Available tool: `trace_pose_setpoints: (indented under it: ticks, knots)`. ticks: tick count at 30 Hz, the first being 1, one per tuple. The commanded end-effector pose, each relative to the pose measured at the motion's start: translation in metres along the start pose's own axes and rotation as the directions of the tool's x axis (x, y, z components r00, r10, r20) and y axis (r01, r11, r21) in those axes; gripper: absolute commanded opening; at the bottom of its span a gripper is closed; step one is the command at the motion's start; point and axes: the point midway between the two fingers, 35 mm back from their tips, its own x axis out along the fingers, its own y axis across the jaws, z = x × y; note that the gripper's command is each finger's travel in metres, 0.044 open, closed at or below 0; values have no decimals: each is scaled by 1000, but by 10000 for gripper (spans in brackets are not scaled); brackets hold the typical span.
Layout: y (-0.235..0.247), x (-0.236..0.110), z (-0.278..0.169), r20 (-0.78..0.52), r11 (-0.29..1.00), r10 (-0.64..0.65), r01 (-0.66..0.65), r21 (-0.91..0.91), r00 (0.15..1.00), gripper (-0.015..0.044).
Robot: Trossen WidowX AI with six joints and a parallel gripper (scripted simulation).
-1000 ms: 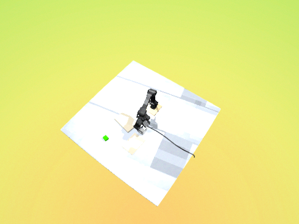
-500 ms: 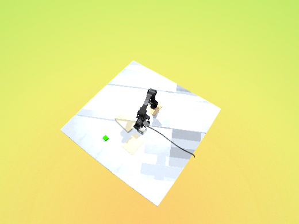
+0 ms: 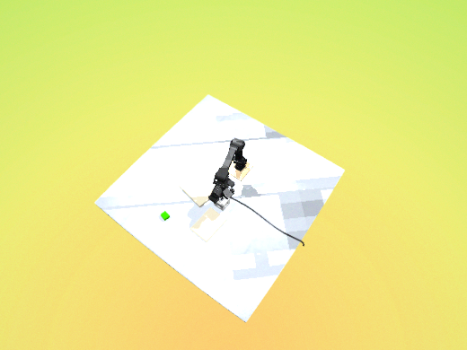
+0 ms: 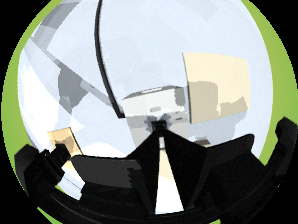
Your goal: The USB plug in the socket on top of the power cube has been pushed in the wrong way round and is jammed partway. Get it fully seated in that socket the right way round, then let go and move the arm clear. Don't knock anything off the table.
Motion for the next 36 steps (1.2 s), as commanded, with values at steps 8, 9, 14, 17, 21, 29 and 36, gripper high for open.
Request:
trace_pose_setpoints:
  ticks: [8, 9, 14, 17, 21, 29, 36]
  knots:
    - [0, -6, 0, 0, 1000, 0, 0, 0, 1000, 0]
    - [0, -6, 0, 0, 1000, 0, 0, 0, 1000, 0]
    - [0, -10, 0, 0, 1000, 0, 0, 0, 1000, 0]
    - [0, -12, 0, 0, 1000, 0, 0, 0, 1000, 0]
    - [0, -14, 0, 0, 1000, 0, 0, 0, 1000, 0]
    - [0, -20, 0, 0, 1000, 0, 0, 0, 1000, 0]
    - [0, -24, 0, 0, 1000, 0, 0, 0, 1000, 0]
